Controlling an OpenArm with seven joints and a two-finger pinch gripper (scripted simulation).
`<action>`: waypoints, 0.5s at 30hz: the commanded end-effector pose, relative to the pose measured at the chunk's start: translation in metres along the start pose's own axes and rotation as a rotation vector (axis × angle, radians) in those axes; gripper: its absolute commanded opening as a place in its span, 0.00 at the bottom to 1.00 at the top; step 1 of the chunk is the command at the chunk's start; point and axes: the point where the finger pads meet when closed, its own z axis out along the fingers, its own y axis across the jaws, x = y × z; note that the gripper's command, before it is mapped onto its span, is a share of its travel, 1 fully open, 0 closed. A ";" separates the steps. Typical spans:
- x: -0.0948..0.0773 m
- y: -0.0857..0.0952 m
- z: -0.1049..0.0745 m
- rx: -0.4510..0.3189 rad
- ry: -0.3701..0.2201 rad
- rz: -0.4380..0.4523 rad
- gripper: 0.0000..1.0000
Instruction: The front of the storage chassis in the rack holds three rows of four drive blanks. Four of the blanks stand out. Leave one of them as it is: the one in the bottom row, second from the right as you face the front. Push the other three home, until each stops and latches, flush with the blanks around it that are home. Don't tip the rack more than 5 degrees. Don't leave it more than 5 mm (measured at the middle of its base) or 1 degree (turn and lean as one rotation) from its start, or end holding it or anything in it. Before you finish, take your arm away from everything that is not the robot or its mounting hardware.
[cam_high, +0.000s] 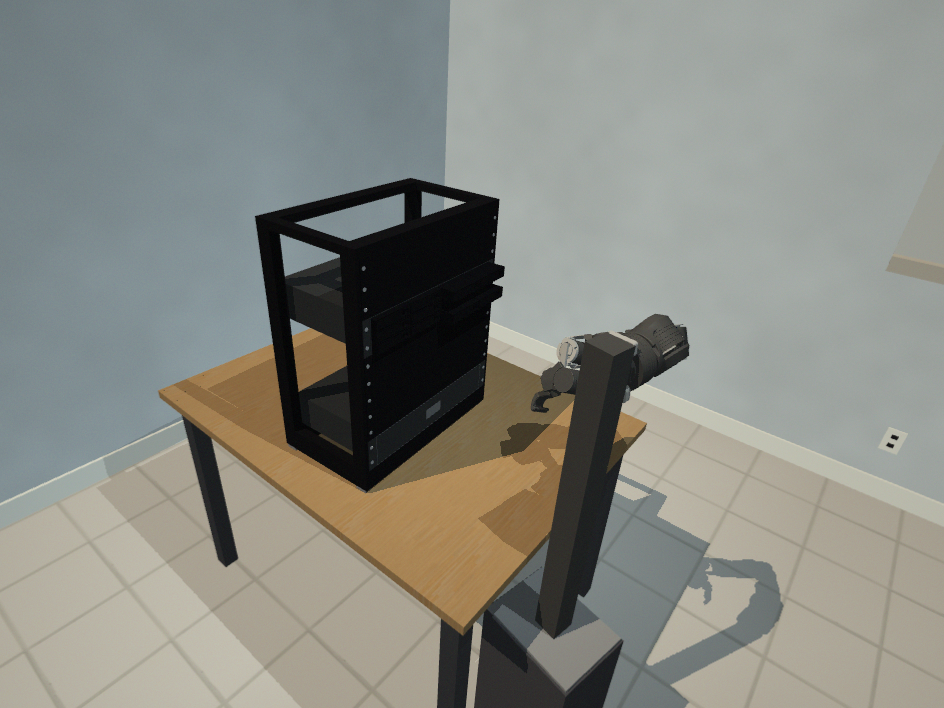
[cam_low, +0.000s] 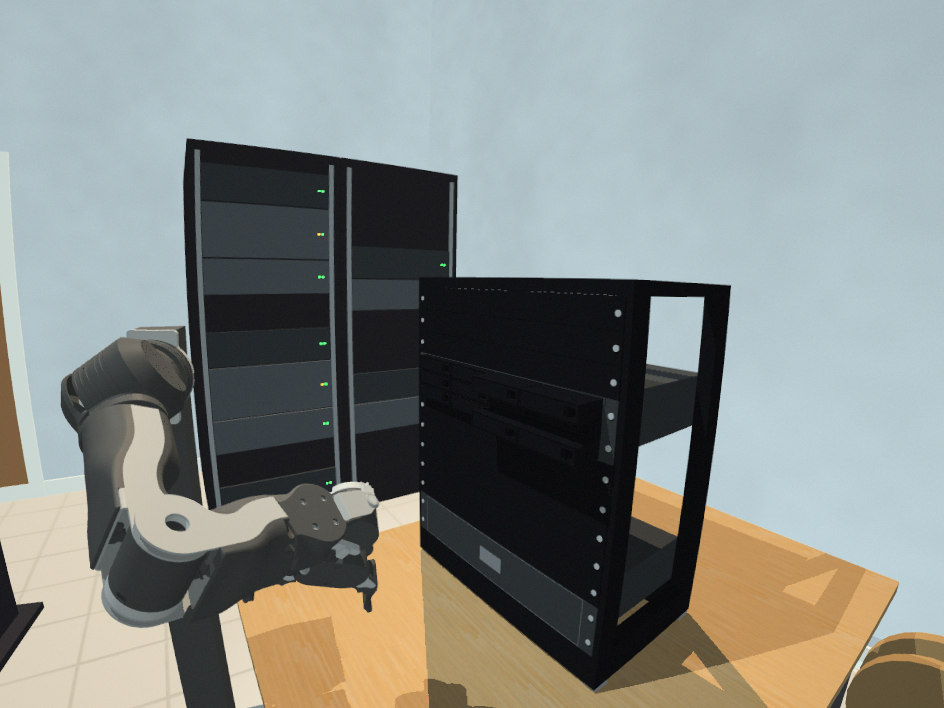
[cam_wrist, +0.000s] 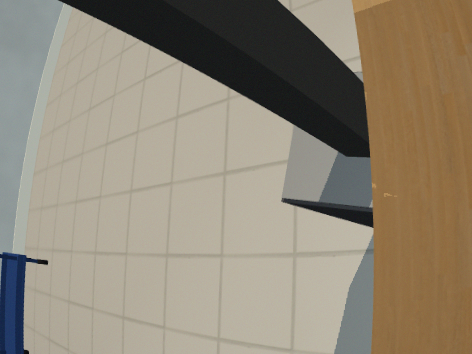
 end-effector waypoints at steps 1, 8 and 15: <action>-0.001 0.005 -0.001 -0.032 -0.004 -0.008 1.00; 0.000 0.025 -0.007 -0.177 -0.029 -0.053 1.00; 0.003 0.052 -0.022 -0.375 -0.060 -0.118 1.00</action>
